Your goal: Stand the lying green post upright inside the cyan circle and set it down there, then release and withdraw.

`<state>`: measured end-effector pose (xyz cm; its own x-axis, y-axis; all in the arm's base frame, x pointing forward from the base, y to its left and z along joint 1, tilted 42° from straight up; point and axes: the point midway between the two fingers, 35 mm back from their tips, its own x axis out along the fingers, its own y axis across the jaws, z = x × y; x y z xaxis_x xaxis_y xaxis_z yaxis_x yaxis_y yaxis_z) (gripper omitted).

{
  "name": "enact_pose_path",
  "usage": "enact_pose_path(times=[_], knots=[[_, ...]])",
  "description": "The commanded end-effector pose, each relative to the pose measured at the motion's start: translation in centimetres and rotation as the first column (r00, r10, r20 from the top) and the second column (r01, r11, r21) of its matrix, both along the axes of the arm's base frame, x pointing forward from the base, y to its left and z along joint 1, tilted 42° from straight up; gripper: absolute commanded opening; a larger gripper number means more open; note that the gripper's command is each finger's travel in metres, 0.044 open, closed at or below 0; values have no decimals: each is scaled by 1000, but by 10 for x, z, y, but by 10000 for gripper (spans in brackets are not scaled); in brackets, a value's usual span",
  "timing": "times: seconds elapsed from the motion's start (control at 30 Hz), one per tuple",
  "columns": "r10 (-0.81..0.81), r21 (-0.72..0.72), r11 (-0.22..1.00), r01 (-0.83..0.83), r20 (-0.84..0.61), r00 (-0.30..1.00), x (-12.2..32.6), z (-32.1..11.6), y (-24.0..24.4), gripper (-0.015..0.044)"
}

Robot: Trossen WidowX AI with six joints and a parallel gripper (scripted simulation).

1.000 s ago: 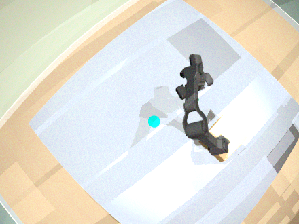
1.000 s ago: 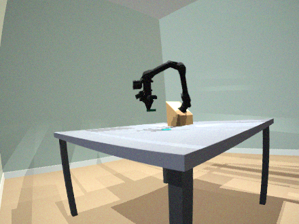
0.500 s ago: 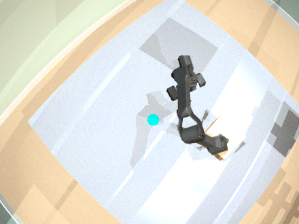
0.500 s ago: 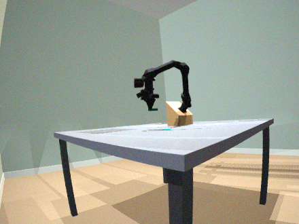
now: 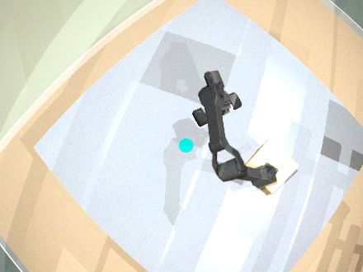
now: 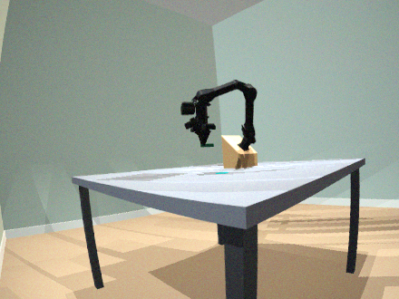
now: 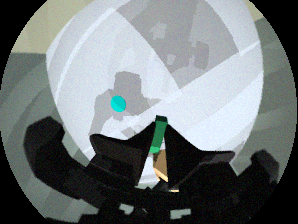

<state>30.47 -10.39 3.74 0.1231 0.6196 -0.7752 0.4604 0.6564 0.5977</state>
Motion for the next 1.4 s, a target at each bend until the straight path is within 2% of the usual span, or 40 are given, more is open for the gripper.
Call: enact_pose_path(times=[0.0,1.37], knots=[[-9,2,1000,9,4,1000,6,10,6,23],[-46,42,998,47,-12,999,34,89,83,23]])
